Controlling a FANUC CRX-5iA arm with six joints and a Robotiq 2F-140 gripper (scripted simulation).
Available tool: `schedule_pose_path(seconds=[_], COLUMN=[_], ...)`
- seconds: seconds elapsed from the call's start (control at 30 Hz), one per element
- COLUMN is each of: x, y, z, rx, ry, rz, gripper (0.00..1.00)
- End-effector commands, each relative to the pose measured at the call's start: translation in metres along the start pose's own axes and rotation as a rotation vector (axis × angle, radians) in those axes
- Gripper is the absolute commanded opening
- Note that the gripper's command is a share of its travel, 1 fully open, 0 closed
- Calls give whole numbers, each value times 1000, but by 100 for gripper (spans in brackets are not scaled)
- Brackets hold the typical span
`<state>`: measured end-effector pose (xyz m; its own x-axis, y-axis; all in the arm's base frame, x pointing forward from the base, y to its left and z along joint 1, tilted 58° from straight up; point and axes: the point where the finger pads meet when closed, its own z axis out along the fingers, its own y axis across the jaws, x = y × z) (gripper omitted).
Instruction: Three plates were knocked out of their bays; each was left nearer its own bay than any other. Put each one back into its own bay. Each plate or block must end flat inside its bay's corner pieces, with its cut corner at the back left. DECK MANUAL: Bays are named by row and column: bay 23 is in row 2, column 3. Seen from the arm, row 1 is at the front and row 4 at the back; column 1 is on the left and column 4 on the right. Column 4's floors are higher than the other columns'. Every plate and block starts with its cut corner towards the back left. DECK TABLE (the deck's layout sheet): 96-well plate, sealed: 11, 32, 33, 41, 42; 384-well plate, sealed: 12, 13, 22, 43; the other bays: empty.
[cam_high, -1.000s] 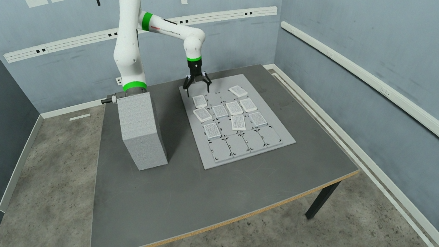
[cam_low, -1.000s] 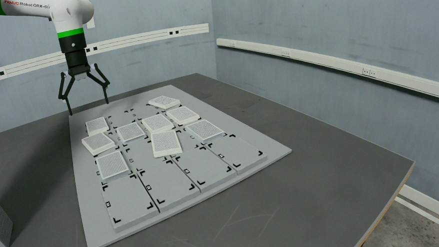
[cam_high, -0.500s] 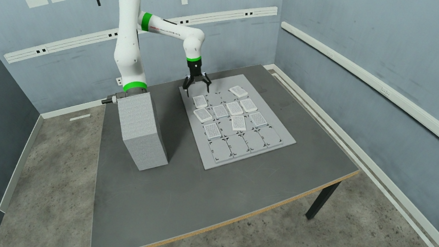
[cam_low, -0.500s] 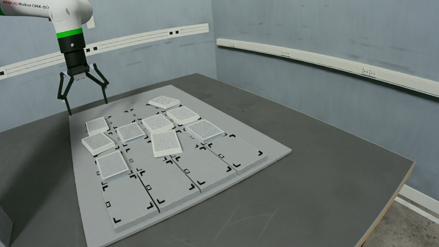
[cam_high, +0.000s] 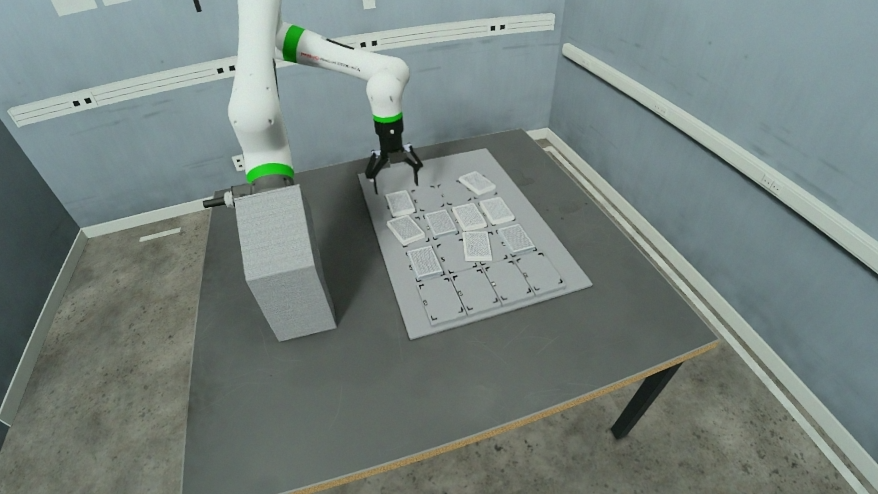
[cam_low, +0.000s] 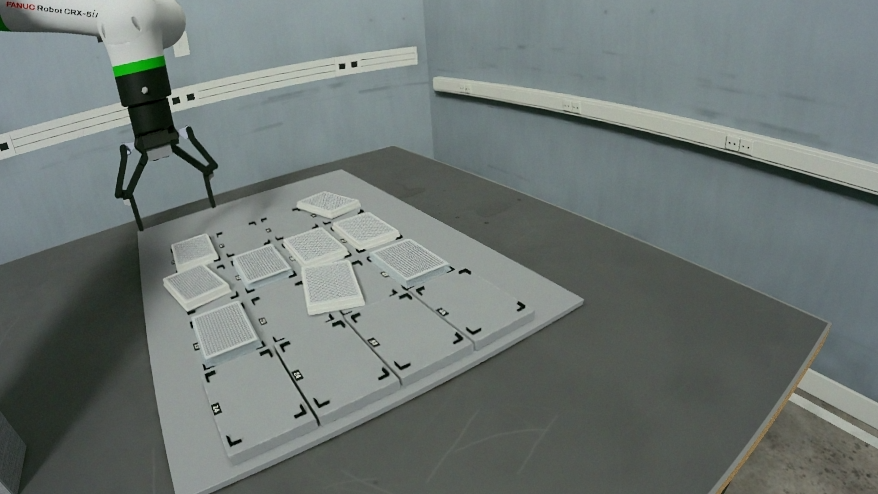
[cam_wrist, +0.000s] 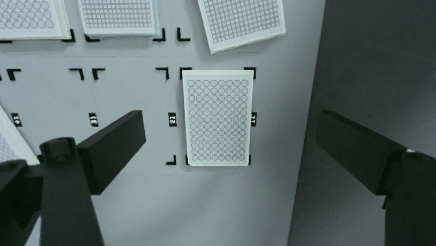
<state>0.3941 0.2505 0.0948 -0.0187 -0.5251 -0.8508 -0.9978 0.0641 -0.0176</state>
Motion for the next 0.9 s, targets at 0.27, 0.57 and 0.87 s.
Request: schedule_pose_path(seconds=[0.27, 0.57, 0.87], x=[0, 4, 40], y=[0, 0, 0], z=[0, 0, -1], rx=[1, 1, 1], ry=[0, 1, 1], rz=[0, 0, 0], gripper=[100, 100, 100])
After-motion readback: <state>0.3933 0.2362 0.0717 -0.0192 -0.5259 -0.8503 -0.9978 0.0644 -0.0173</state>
